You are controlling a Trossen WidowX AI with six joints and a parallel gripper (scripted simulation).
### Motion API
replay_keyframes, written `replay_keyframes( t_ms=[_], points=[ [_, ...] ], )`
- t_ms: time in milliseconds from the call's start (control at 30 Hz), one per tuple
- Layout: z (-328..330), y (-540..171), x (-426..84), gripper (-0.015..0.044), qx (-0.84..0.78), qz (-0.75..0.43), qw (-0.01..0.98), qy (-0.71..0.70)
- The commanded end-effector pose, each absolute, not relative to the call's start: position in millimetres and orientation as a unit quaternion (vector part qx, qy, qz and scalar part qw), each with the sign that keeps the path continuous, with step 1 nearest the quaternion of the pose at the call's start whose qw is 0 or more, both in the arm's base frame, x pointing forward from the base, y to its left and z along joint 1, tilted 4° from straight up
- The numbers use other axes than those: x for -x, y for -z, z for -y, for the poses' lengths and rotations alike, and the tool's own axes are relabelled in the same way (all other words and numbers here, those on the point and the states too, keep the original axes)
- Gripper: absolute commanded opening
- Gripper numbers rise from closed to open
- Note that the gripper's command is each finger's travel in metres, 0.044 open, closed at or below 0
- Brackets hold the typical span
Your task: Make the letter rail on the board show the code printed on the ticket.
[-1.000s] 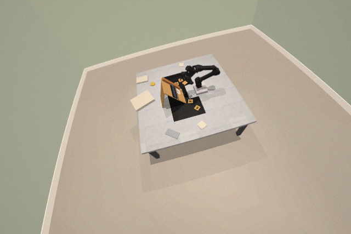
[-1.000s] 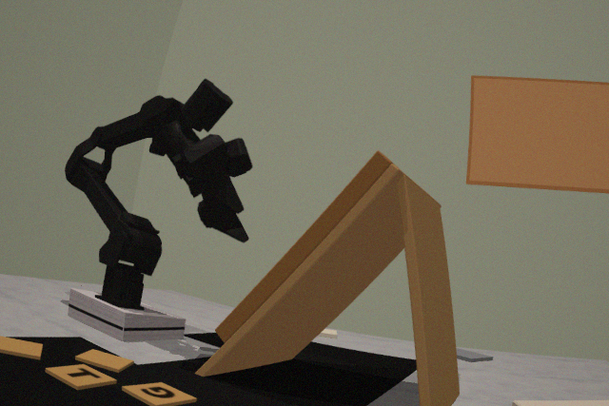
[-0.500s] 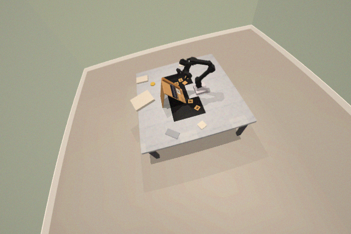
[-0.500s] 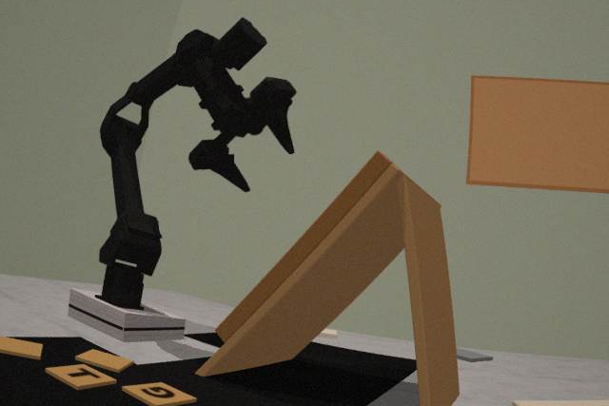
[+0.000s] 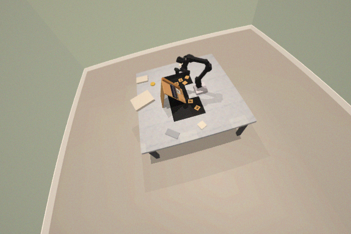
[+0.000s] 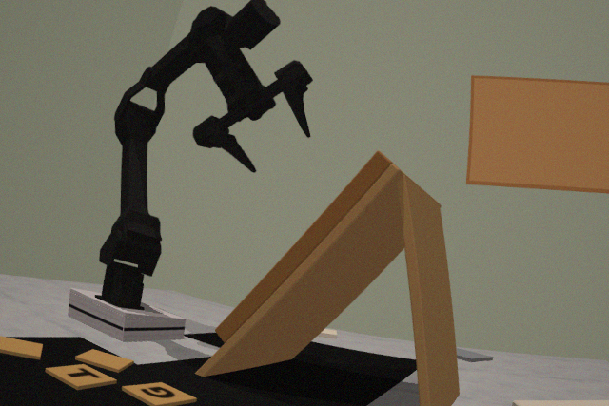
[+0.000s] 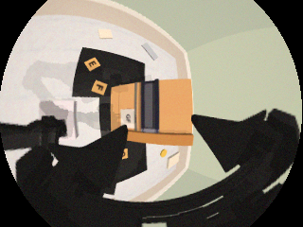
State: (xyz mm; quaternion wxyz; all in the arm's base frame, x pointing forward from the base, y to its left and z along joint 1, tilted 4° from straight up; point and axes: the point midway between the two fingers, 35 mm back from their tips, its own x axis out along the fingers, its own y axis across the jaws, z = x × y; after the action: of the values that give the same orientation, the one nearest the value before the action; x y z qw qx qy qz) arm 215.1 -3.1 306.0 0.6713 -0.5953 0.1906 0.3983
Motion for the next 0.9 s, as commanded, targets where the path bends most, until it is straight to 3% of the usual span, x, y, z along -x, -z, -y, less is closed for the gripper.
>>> replay_keyframes(
  t_ms=[0,600,733,867],
  points=[
    [2.8,-305.7,-215.9,0.0440,0.595,-0.189,0.670,-0.402],
    [-27.3,-315.2,-208.1,0.0440,0.594,-0.188,0.671,-0.402],
    [-36.7,-295.9,-219.0,0.0340,0.514,-0.243,0.715,-0.407],
    [-55.5,-262.6,-232.0,0.0340,0.383,-0.338,0.763,-0.395]
  ],
)
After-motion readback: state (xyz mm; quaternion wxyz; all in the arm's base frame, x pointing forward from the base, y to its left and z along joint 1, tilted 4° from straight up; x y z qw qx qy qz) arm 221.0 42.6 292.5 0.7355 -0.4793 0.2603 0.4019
